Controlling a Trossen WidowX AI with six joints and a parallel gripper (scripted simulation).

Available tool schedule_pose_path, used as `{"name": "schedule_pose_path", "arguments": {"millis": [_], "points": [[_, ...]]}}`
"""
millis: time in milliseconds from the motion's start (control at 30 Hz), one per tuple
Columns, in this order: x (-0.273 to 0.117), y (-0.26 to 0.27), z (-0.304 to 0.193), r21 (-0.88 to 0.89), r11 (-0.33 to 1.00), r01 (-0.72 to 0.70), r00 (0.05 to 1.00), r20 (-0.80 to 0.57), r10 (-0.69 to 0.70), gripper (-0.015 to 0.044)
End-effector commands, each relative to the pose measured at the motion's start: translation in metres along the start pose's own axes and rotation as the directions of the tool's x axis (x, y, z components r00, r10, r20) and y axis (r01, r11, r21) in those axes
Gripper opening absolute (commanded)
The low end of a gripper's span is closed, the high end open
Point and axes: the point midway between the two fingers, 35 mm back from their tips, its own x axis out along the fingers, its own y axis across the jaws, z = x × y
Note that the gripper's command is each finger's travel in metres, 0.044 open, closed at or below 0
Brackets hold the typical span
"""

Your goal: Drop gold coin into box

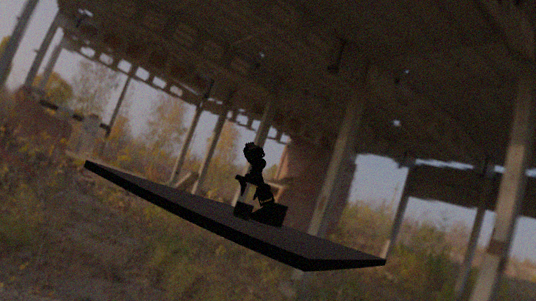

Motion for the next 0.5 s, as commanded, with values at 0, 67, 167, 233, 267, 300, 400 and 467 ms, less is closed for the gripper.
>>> {"name": "schedule_pose_path", "arguments": {"millis": [0, 67, 167, 233, 267, 300, 400, 467], "points": [[-0.023, 0.000, -0.001, 0.001, 1.000, -0.002, 1.000, 0.000, 0.002, 0.0423], [-0.042, -0.001, -0.003, 0.000, 1.000, 0.001, 1.000, -0.001, -0.001, 0.0440], [-0.045, -0.001, -0.004, 0.000, 1.000, 0.002, 1.000, -0.001, -0.002, 0.0440], [-0.045, -0.001, -0.004, 0.000, 1.000, 0.002, 1.000, -0.001, -0.002, 0.0440], [-0.045, -0.001, -0.004, 0.000, 1.000, 0.002, 1.000, -0.001, -0.002, 0.0440], [-0.045, -0.001, -0.004, 0.000, 1.000, 0.002, 1.000, -0.001, -0.002, 0.0440], [-0.045, -0.001, -0.004, 0.000, 1.000, 0.002, 1.000, -0.001, -0.002, 0.0440], [-0.045, -0.001, -0.004, 0.000, 1.000, 0.002, 1.000, -0.001, -0.002, 0.0440]]}}
